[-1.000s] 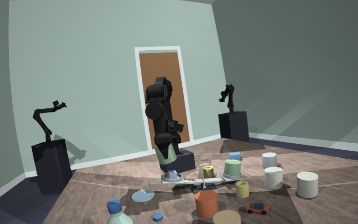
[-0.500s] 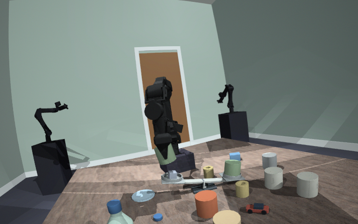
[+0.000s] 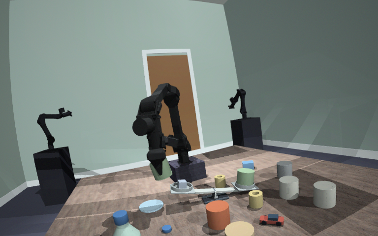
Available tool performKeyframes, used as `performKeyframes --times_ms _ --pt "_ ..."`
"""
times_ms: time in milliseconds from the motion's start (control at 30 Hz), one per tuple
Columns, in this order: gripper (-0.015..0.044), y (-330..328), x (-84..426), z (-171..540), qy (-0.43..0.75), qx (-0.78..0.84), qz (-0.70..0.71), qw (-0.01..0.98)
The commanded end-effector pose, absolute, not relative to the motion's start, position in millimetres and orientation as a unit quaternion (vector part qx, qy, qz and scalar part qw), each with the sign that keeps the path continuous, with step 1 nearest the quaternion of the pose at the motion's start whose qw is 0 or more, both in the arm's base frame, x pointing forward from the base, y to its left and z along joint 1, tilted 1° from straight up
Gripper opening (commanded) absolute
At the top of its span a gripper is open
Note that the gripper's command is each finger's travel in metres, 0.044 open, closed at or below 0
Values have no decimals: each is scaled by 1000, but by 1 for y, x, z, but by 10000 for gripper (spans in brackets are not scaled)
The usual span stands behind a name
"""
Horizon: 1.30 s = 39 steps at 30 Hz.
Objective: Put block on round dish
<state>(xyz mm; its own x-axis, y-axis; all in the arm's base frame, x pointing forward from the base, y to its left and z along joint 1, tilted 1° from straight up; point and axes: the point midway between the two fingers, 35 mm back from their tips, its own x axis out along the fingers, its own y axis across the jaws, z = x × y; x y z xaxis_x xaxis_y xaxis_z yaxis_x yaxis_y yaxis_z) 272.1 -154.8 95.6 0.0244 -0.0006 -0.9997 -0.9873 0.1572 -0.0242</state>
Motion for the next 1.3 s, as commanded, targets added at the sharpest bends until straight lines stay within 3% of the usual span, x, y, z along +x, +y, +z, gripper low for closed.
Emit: performKeyframes --times_ms 0,1267 --pt "0 -170 263 87 532 -466 456 541" --pt "0 -271 151 25 537 -469 455 534"
